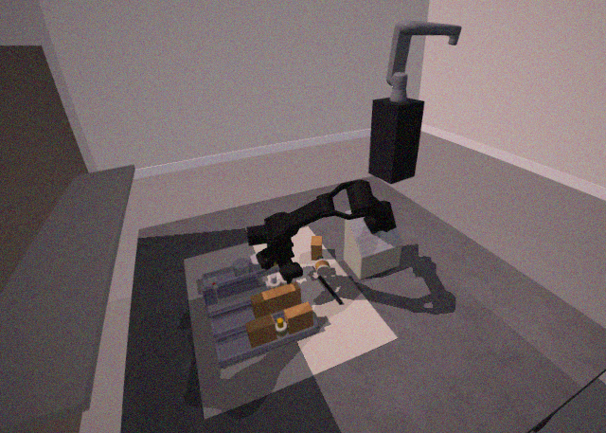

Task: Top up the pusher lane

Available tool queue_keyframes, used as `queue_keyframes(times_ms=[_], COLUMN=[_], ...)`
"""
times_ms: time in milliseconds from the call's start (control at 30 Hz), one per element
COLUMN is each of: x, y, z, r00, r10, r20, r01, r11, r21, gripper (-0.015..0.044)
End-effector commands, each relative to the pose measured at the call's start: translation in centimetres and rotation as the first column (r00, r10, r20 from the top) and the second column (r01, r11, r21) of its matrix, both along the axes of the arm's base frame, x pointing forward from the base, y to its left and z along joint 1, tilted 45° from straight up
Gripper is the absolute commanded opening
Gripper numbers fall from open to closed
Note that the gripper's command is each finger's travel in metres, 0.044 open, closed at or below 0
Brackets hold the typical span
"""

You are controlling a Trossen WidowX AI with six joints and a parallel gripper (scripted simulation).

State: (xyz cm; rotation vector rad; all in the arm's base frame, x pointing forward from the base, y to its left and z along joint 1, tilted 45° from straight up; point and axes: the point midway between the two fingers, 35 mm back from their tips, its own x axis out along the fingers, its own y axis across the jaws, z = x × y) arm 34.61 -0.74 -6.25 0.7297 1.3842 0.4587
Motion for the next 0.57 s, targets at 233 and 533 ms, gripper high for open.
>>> queue_keyframes(times_ms=[233,533], x=[-1.6,-4.6], y=[0.0,0.6], z=[0.2,0.0], r00=[1.0,1.0], r10=[0.005,0.005], r20=[0.003,0.001], r01=[-0.005,-0.005], r11=[1.0,1.0], r21=[-0.003,-0.002], gripper=[0.0298,0.0298])
